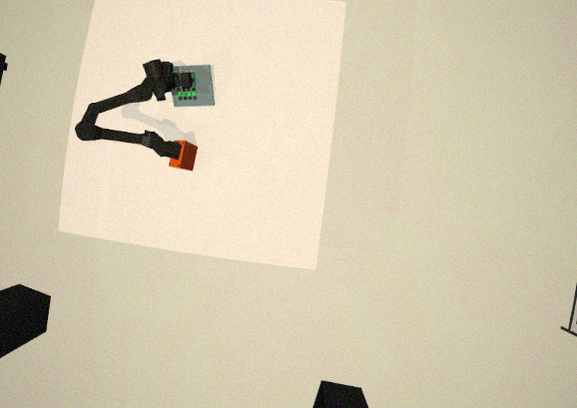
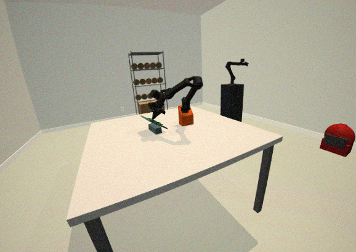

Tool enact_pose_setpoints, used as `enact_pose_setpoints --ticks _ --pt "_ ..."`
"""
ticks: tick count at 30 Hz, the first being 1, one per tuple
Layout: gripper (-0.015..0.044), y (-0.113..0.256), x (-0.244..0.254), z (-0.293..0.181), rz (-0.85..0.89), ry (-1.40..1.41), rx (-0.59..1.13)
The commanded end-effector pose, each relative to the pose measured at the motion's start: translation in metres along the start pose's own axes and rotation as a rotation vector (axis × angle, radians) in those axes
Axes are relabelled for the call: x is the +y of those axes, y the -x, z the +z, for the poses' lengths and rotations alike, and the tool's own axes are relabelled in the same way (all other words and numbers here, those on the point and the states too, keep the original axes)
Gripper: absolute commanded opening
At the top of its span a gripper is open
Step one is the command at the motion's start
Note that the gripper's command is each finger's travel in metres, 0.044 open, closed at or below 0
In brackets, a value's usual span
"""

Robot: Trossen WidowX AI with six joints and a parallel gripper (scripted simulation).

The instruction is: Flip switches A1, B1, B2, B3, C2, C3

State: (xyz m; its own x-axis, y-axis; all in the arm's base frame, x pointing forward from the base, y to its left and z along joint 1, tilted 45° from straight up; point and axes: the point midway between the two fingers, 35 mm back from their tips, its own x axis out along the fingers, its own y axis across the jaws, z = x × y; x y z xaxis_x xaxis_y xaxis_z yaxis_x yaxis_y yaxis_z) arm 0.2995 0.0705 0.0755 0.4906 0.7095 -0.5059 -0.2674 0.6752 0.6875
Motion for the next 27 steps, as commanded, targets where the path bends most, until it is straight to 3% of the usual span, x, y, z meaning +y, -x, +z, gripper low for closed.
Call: enact_pose_setpoints --ticks 1,27 --pt "0.0 -0.0008 -0.0011 -0.0002 -0.005 -0.006 0.0" --pt "0.0 -0.0043 -0.0011 -0.0001 -0.005 -0.006 0.0"
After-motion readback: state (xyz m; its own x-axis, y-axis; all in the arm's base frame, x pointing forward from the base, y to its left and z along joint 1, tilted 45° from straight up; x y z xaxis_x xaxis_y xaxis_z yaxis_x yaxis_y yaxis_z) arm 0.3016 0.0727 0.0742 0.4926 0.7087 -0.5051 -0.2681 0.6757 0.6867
